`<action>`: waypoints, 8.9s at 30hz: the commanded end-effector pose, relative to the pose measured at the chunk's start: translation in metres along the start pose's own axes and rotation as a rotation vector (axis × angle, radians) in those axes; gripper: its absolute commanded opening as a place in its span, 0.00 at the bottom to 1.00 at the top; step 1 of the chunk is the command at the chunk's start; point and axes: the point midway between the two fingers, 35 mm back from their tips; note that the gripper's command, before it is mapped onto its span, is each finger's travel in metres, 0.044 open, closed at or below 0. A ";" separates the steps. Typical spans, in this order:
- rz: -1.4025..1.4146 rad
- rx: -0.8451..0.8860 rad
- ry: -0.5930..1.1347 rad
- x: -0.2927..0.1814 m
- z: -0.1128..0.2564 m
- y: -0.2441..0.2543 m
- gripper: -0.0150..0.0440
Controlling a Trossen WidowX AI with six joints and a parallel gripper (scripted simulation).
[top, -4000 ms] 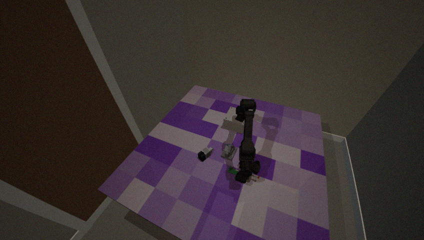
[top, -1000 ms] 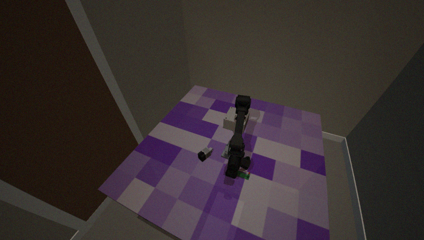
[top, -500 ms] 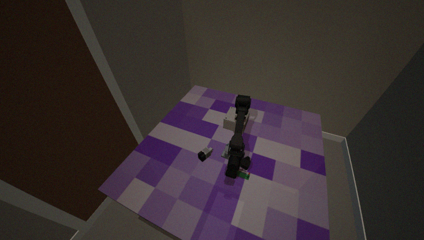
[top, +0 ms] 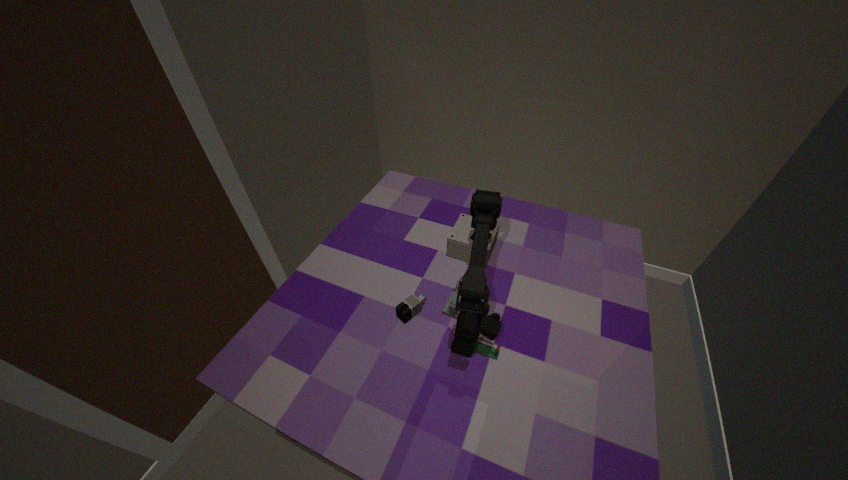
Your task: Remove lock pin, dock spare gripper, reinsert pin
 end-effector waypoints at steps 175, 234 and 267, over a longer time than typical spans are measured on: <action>-1.955 -0.147 0.087 -0.233 0.040 -0.012 1.00; -2.165 -0.161 0.072 -0.230 0.063 -0.008 0.25; -2.987 -0.217 0.004 -0.231 0.065 0.001 0.25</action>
Point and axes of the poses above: the point midway between the two fingers, 35 mm back from their tips, its own z axis back along the fingers, its own y axis across the jaws, x = y × z, and after that the axes turned 9 degrees about -z, right-handed
